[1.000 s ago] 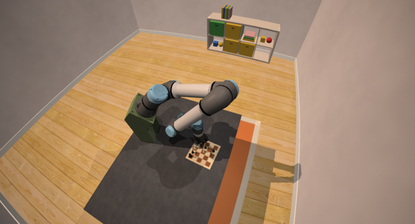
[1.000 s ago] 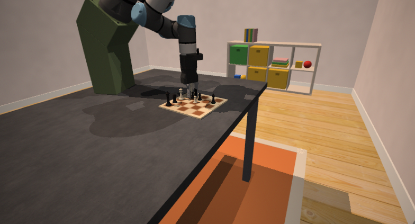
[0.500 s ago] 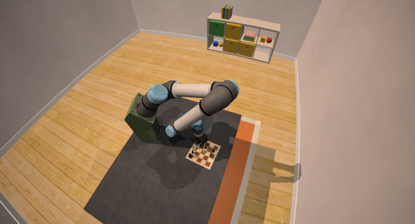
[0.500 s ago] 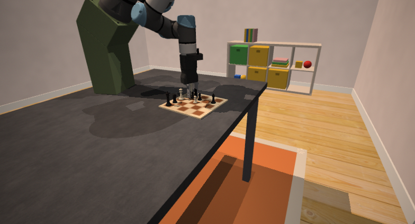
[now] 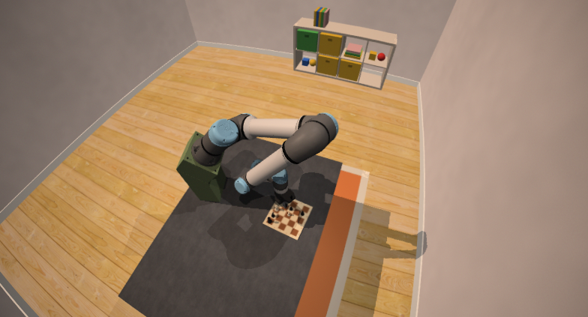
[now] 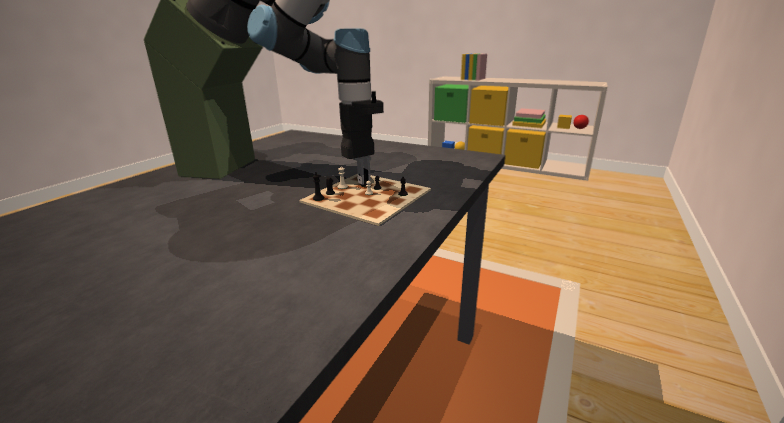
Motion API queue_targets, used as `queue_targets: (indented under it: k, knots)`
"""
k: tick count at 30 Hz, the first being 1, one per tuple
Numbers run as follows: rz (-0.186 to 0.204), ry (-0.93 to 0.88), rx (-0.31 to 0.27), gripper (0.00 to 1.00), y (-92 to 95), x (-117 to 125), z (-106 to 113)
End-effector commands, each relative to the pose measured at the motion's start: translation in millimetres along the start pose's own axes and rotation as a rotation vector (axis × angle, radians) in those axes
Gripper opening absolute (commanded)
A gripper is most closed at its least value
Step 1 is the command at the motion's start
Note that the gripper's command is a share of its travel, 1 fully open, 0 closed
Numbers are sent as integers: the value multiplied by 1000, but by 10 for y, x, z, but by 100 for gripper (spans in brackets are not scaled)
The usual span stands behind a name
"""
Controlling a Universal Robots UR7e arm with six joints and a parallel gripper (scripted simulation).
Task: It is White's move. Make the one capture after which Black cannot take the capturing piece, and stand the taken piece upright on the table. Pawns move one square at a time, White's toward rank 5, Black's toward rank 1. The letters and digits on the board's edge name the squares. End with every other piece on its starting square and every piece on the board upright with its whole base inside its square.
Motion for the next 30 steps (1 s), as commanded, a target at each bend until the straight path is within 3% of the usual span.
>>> queue_targets:
  k: [1,30]
  knots:
    - [0,2,3,0,-6,-3,-14]
    - [1,-1,1,0,37,4,-1]
Point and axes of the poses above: the point where the finger pads meet when closed, its own y axis back along the fingers, its own x axis across the jaws, z = x × y, the point moved 4 cm from there along y, back along the fingers, and after that the axes turned 13 degrees about y, right-handed, at the moved point
